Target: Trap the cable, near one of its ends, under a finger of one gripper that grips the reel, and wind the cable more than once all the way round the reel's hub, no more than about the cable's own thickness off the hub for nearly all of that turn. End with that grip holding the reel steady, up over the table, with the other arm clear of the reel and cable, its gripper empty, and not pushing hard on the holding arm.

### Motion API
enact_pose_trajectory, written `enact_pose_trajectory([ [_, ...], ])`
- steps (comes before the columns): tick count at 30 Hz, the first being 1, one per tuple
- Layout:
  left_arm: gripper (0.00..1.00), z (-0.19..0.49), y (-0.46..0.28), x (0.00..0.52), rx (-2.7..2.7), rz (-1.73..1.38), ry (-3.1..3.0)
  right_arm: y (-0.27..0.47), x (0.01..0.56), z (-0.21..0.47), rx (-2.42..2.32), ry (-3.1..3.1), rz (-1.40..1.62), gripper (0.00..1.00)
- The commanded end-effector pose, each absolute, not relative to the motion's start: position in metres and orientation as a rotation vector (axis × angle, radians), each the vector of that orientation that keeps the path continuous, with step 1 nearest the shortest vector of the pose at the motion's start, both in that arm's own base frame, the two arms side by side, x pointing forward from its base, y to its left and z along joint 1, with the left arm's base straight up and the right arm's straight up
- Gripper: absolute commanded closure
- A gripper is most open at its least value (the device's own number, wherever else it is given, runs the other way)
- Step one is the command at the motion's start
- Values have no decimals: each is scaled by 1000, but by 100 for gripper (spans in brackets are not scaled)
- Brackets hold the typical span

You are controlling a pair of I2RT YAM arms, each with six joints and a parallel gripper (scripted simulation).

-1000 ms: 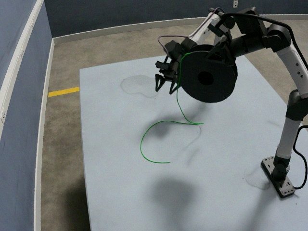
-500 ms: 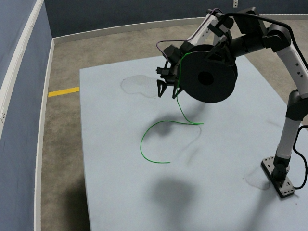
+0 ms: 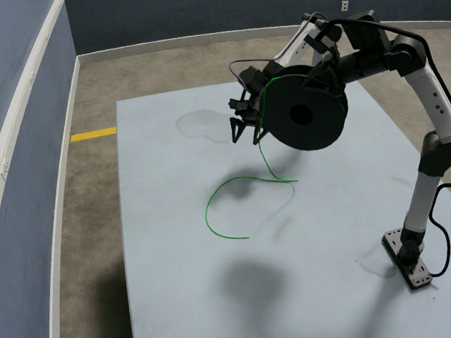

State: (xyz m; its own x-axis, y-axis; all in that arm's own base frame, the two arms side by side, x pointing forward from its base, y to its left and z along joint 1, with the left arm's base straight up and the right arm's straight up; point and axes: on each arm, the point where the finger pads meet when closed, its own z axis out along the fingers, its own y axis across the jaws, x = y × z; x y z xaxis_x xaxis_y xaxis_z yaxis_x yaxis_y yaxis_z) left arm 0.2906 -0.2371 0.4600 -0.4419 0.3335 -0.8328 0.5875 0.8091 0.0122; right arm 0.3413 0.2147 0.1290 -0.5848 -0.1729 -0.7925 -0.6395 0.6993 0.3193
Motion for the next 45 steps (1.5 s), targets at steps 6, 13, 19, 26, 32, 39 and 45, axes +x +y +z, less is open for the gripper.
enact_pose_trajectory([
  [6, 100, 481, -243, 293, 642, -387, 1999, 220, 342, 146, -616, 2076, 769, 20],
  [13, 100, 481, -243, 293, 642, -387, 1999, 229, 325, 141, -613, 2096, 770, 20],
  [19, 100, 481, -243, 293, 642, -387, 1999, 243, 306, 142, -612, 2098, 771, 20],
  [26, 100, 481, -243, 293, 642, -387, 1999, 255, 288, 142, -613, 2098, 771, 20],
  [32, 100, 481, -243, 293, 642, -387, 1999, 275, 264, 145, -610, 2096, 774, 20],
  [39, 100, 481, -243, 293, 642, -387, 1999, 287, 252, 151, -607, 2082, 780, 20],
  [45, 100, 481, -243, 293, 642, -387, 1999, 297, 237, 148, -608, 2089, 779, 20],
])
